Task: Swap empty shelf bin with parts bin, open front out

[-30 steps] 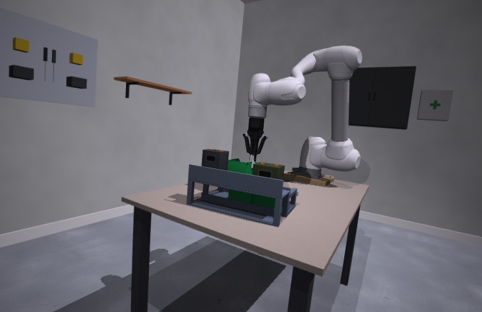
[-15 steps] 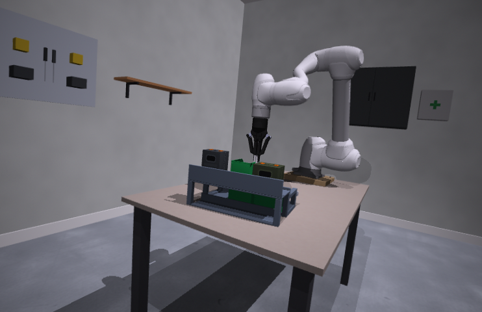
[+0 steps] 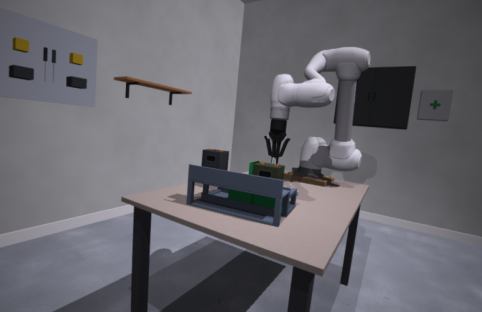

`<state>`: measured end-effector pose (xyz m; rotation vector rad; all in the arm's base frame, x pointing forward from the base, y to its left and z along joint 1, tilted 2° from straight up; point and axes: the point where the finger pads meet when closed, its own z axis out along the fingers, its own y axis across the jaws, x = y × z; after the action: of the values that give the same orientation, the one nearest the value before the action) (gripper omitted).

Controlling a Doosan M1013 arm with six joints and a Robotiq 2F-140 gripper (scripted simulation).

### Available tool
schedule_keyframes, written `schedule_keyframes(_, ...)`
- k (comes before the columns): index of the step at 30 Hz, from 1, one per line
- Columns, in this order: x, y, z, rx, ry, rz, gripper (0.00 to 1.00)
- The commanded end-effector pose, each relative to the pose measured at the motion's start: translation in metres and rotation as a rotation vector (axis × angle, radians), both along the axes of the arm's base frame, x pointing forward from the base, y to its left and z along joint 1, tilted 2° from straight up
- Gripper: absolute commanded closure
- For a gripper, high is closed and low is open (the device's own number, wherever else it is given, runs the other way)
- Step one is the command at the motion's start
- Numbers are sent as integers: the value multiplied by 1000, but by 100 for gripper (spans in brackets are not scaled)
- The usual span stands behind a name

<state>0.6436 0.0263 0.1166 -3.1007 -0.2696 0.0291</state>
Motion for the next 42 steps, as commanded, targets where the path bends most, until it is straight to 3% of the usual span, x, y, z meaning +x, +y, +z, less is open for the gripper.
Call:
schedule_keyframes(1, -10, 38, 2, -1, 0, -1, 90)
schedule_keyframes(11, -32, 114, 4, -1, 0, -1, 90)
schedule_keyframes(20, -41, 143, 5, -1, 0, -1, 90)
schedule_keyframes(42, -43, 152, 5, -1, 0, -1, 90)
